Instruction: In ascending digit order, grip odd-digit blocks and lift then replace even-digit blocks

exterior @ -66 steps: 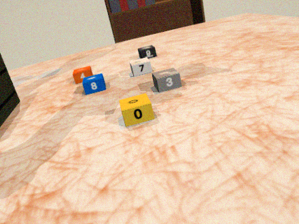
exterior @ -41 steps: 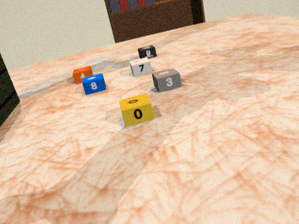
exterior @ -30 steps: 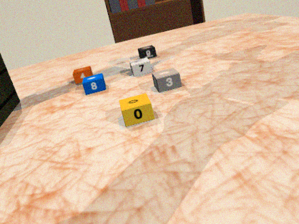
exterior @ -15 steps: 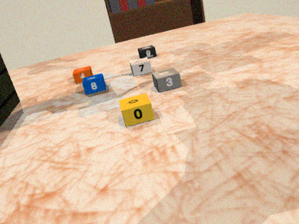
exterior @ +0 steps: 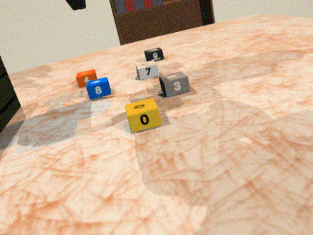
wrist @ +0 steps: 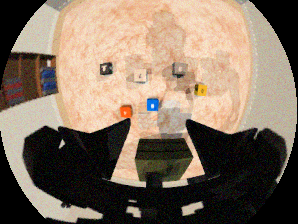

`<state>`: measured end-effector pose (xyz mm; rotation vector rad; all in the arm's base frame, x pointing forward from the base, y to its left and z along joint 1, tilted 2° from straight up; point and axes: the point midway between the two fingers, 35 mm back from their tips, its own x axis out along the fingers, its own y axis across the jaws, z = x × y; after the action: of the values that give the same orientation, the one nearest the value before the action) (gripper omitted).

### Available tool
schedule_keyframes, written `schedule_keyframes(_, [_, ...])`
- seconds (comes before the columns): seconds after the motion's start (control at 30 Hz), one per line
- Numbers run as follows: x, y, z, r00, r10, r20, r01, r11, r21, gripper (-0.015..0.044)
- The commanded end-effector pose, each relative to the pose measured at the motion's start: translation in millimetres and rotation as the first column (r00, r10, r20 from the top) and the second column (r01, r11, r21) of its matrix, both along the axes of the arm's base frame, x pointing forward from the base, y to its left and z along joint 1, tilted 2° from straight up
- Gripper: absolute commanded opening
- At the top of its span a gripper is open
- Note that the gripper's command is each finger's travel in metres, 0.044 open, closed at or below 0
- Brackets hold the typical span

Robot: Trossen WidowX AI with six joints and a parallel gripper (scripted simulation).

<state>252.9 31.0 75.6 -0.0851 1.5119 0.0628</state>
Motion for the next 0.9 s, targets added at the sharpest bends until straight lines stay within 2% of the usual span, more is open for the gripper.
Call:
schedule_keyframes(0.0, [-3.0, -0.3, 0.9, 1.000, 0.003, -0.006, -0.003, 1.000, 0.006, 0.0400])
schedule_keyframes(0.47, [-3.4, 1.6, 0.9, 1.000, 0.003, -0.006, -0.003, 1.000, 0.006, 0.0400])
schedule_keyframes(0.77, [-42.2, 89.5, -1.3, 1.000, 0.003, -0.009, -0.003, 1.000, 0.014, 0.0400])
schedule_keyframes(0.87, [-46.6, 95.6, -1.5, 1.000, 0.003, -0.010, -0.003, 1.000, 0.015, 0.0400])
